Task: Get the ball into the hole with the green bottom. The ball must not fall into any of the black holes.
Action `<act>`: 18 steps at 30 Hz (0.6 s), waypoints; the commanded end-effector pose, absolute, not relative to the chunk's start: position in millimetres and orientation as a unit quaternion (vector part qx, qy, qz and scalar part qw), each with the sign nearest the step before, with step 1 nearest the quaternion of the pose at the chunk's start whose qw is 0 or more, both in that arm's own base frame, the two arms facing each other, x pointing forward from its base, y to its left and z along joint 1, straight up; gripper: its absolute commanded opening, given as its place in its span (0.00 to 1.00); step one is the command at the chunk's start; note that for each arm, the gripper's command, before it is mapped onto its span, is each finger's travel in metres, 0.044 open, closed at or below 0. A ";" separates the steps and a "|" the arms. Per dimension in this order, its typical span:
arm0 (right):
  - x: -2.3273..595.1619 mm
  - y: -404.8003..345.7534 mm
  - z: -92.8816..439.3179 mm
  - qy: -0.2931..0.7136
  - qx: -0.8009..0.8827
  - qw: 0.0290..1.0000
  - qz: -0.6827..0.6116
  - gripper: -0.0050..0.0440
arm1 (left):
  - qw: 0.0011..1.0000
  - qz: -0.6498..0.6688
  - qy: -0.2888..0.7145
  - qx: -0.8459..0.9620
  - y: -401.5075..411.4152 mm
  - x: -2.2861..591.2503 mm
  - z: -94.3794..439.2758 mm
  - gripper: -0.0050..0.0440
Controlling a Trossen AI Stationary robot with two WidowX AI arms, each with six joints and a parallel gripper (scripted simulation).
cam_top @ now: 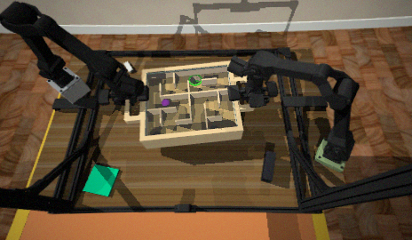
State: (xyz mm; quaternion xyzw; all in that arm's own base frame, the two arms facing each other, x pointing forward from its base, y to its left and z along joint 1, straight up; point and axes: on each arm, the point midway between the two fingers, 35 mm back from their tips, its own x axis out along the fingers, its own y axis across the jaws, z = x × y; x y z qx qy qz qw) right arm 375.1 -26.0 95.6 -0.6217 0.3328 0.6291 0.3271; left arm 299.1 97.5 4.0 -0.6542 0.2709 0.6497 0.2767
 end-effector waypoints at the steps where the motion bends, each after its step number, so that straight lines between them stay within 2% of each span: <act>1: 374.8 -26.4 96.1 0.331 -0.622 0.328 0.629 0.14 | 0.275 0.649 0.271 -0.656 97.7 299.5 5.4 0.14; 18: 373.7 -26.3 90.5 0.328 -0.631 0.332 0.620 0.14 | 0.271 0.657 0.276 -0.647 97.8 300.7 11.0 0.14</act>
